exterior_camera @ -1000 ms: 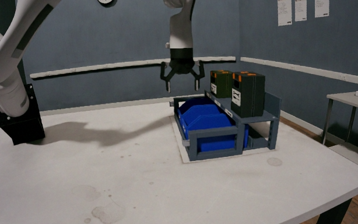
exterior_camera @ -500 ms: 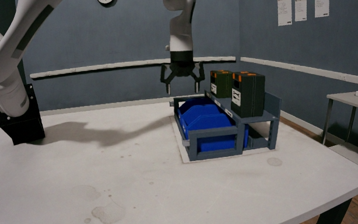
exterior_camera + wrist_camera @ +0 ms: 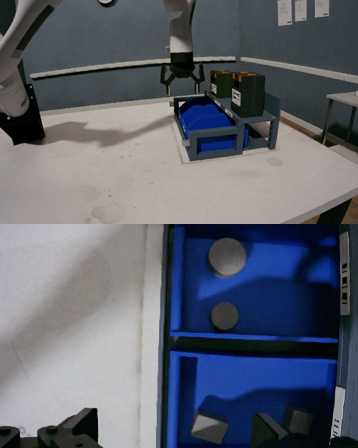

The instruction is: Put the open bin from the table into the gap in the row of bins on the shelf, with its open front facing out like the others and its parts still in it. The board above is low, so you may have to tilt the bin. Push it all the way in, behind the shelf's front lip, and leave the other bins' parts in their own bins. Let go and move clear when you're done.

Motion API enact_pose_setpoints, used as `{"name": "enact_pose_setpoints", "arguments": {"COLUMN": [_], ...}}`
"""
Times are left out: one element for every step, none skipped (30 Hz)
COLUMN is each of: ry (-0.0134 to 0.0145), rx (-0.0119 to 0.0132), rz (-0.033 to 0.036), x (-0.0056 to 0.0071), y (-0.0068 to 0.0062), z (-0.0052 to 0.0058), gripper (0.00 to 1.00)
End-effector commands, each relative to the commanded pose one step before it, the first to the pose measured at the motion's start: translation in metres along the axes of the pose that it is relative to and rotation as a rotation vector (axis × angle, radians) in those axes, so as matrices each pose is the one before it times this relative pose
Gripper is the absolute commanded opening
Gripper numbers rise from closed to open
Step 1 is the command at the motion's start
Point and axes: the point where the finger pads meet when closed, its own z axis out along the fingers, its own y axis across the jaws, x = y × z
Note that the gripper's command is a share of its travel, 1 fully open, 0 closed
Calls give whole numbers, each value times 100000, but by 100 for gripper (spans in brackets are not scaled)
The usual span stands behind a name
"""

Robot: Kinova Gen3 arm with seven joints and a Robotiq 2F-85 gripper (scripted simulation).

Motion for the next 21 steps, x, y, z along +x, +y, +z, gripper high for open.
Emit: {"name": "enact_pose_setpoints", "arguments": {"ry": [160,0,0,0,0,0,0,0,0,0,1,0,0,0,0,0,0,0,0,0,0], "rx": [-147,0,0,0,0,0,0,0,0,0,-1,0,0,0,0,0,0,0,0,0,0], "rz": [-29,0,0,0,0,0,0,0,0,0,0,0,0,0,0,0,0,0,0,0,0], "x": [62,0,0,0,0,0,0,0,0,0,0,0,0,0,0,0,0,0,0,0,0], "y": [29,0,0,0,0,0,0,0,0,0,0,0,0,0,0,0,0,0,0,0,0], "z": [-87,0,0,0,0,0,0,0,0,0,44,44,44,44,44,0,0,0,0,0,0], "gripper": [100,100,100,100,100,100,100,100,100,100,100,100,100,100,100,100,100,100,100,100,100]}}
